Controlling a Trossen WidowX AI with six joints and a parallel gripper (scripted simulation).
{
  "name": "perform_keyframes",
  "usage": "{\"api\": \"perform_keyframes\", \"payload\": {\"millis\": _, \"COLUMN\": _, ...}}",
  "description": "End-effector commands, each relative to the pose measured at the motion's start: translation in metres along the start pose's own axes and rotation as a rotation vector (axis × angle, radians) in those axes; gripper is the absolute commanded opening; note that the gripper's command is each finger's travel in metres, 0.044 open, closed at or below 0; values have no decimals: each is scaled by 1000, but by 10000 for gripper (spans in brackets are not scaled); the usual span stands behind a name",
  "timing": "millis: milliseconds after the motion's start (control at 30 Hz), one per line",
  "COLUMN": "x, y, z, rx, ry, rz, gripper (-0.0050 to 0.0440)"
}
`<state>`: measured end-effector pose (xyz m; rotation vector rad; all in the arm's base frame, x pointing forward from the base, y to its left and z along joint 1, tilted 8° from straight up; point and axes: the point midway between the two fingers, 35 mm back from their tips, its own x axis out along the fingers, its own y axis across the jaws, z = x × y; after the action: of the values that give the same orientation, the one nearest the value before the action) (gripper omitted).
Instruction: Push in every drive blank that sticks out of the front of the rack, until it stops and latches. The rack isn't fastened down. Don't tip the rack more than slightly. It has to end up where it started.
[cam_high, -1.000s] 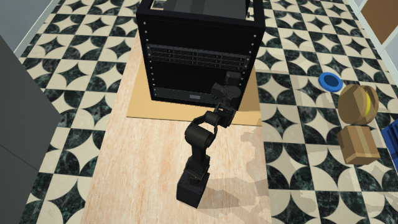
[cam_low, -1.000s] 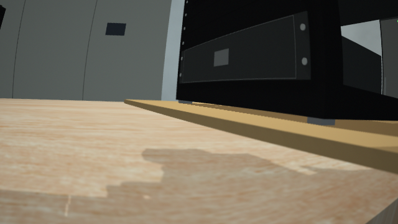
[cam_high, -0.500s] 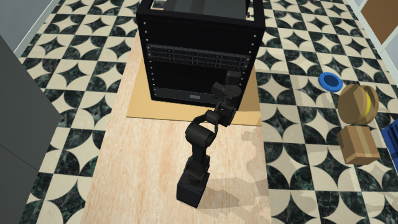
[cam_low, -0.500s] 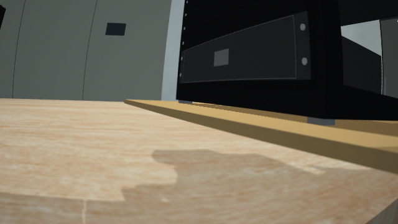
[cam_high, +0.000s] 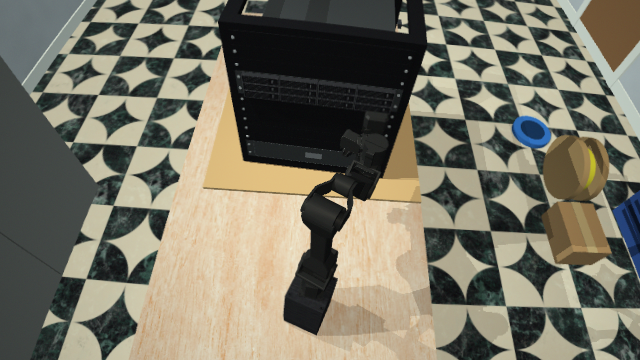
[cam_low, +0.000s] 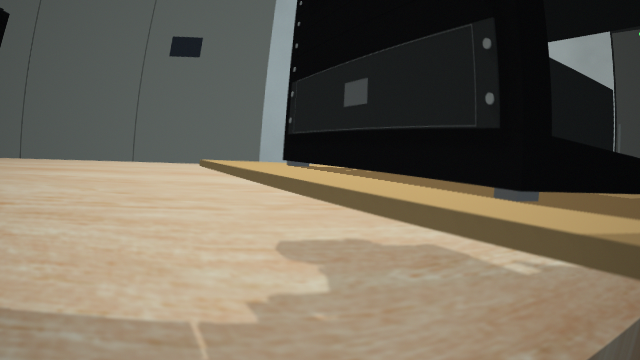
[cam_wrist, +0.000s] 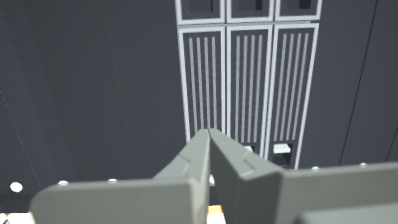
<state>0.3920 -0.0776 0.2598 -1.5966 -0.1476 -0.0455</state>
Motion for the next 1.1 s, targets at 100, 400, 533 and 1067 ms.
{"api": "perform_keyframes", "payload": {"millis": 100, "x": 4, "y": -7, "z": -1, "rx": -9, "ry": 4, "rz": -17, "gripper": -50}}
{"api": "perform_keyframes", "payload": {"millis": 400, "x": 13, "y": -8, "z": -1, "rx": -9, "ry": 4, "rz": -17, "gripper": -50}}
{"api": "perform_keyframes", "payload": {"millis": 533, "x": 13, "y": -8, "z": -1, "rx": -9, "ry": 4, "rz": -17, "gripper": -50}}
{"api": "perform_keyframes", "payload": {"millis": 1067, "x": 23, "y": -7, "z": -1, "rx": -9, "ry": 4, "rz": -17, "gripper": -50}}
